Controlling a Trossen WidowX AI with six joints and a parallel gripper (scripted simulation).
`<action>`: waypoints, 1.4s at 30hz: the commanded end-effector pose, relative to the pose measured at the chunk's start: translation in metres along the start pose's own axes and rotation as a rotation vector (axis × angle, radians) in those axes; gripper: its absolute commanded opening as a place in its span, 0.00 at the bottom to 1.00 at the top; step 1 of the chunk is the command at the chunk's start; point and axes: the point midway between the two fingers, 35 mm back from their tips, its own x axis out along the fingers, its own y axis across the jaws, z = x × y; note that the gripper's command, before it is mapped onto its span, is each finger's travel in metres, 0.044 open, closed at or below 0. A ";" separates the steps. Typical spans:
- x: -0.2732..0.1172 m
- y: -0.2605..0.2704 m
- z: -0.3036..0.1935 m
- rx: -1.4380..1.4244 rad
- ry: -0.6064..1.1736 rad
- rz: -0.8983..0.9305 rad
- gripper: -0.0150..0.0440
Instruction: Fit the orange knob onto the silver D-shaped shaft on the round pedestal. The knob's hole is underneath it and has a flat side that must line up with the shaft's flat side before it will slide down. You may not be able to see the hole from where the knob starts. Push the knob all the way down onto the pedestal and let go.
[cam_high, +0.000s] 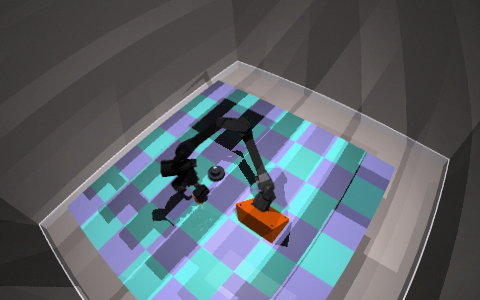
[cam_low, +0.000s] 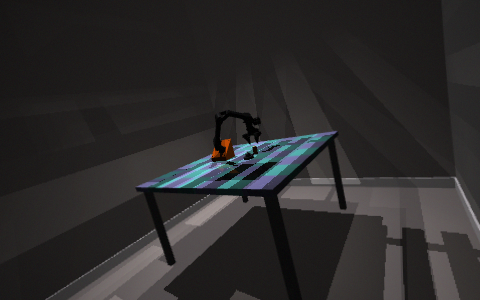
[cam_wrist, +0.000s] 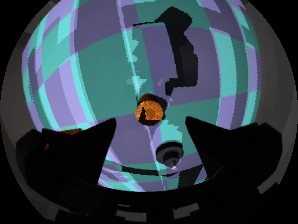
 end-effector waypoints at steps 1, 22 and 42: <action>0.009 0.001 -0.002 -0.003 0.006 0.007 1.00; 0.041 0.000 -0.001 -0.003 0.006 0.006 1.00; 0.072 0.001 -0.003 -0.003 0.009 0.006 1.00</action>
